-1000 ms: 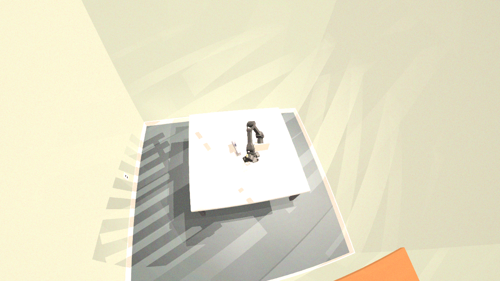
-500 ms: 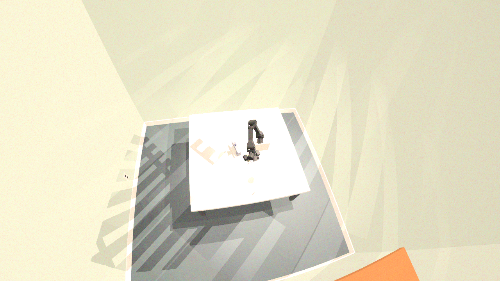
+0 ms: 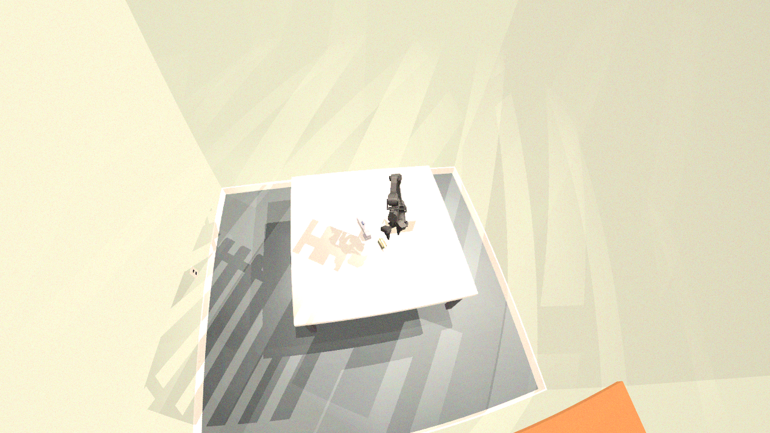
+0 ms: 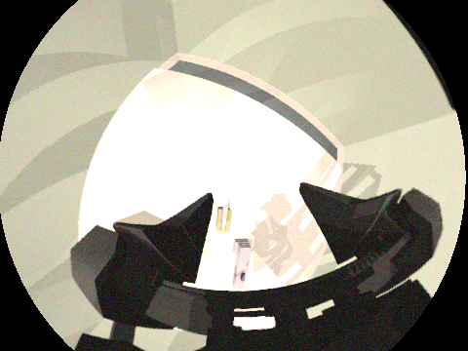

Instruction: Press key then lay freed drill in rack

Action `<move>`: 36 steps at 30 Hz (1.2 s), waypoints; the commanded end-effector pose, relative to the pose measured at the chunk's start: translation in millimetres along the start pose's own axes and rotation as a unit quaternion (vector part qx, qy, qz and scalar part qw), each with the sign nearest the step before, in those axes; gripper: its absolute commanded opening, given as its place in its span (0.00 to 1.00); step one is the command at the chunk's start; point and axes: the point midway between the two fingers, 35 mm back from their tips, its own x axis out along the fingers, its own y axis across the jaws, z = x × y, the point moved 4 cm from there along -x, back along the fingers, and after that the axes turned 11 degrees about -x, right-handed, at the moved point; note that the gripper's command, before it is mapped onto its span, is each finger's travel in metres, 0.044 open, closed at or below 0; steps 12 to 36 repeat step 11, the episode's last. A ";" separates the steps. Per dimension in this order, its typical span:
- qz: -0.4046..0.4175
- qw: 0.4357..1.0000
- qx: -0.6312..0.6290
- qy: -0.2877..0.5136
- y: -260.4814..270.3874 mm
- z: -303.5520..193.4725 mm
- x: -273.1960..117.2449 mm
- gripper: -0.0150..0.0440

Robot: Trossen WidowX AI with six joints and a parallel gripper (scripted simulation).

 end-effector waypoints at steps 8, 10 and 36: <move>-0.158 0.954 -0.183 -0.178 35.5 52.2 -157.3 1.00; -0.185 0.936 -0.218 -0.205 49.5 56.9 -183.6 1.00; -0.198 0.926 -0.236 -0.218 57.3 58.6 -196.5 1.00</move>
